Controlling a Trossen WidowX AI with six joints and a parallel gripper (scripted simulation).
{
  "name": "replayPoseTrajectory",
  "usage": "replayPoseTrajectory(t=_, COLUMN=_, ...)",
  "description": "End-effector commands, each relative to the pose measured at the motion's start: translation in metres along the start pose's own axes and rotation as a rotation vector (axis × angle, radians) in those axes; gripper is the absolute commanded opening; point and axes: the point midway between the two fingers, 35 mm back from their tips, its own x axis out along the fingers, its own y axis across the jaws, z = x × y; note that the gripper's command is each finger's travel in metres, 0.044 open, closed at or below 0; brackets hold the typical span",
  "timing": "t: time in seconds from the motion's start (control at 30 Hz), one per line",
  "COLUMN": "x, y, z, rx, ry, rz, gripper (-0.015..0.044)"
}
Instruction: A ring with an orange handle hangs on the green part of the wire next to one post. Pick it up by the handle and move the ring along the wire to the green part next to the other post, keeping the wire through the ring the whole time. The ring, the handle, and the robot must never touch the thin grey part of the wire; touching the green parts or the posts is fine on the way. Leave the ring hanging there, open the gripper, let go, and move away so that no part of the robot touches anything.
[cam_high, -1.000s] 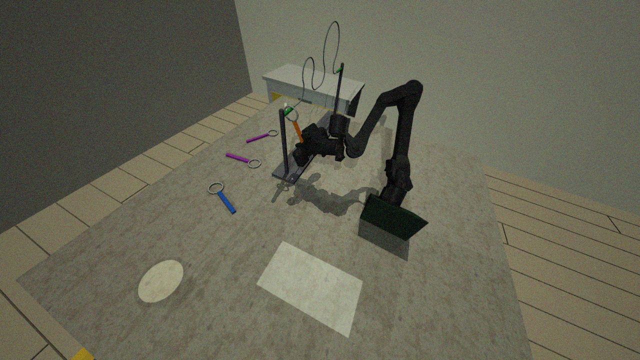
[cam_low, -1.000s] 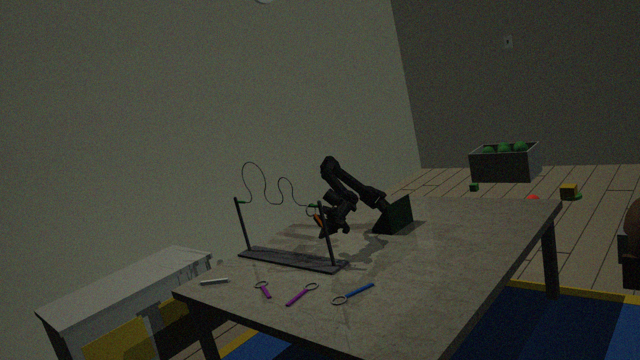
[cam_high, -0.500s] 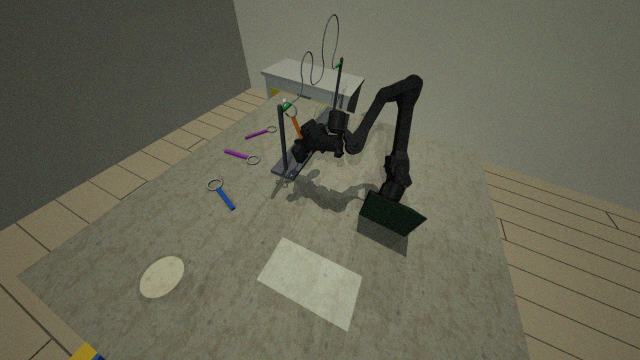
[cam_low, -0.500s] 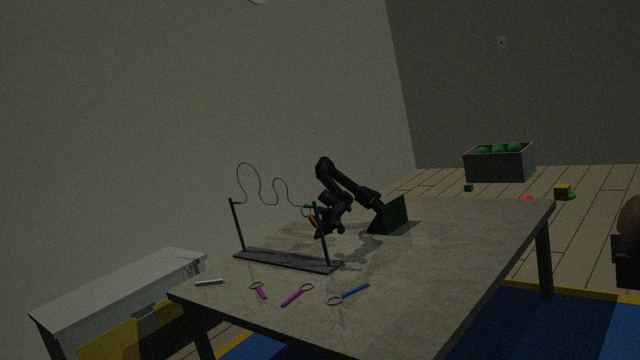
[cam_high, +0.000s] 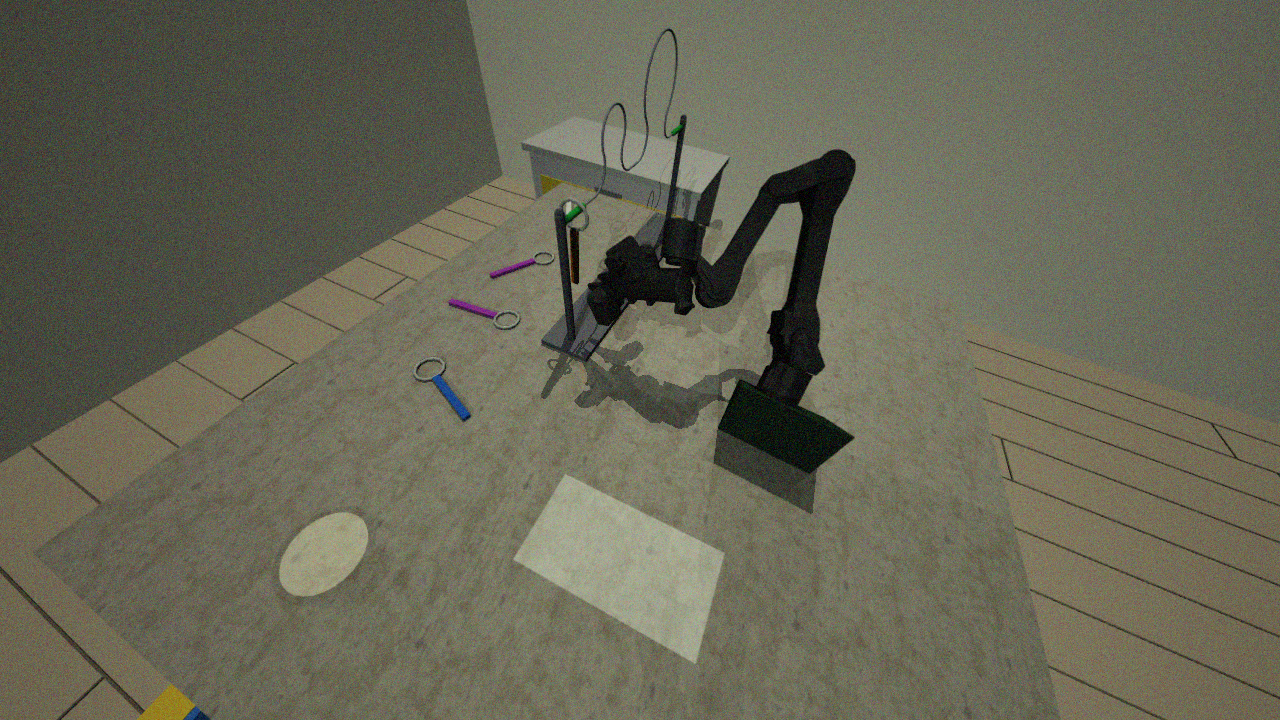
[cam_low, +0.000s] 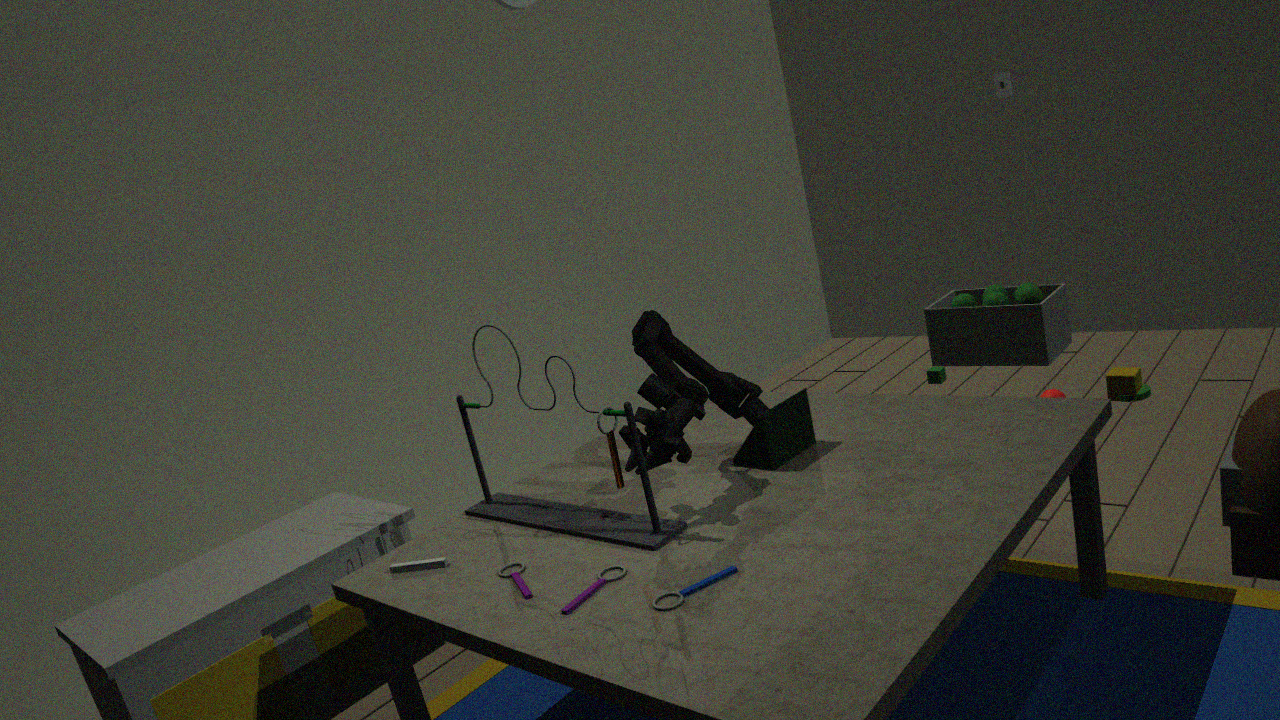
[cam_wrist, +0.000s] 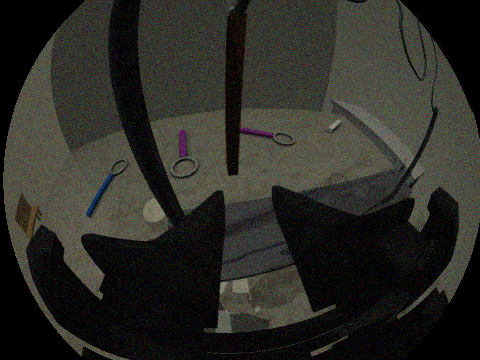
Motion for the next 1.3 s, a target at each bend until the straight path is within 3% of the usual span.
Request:
replayPoseTrajectory(t=0.0, x=-0.016, y=0.001, z=-0.002, rx=-0.002, ry=0.007, rz=0.004, gripper=0.016)
replayPoseTrajectory(t=0.23, x=-0.038, y=0.001, z=-0.004, rx=-0.005, ry=0.006, rz=0.006, gripper=0.016)
replayPoseTrajectory(t=1.23, x=-0.038, y=0.001, z=-0.004, rx=-0.005, ry=0.006, rz=0.006, gripper=0.016)
replayPoseTrajectory(t=1.27, x=-0.04, y=0.001, z=-0.003, rx=-0.007, ry=0.003, rz=0.007, gripper=0.0186)
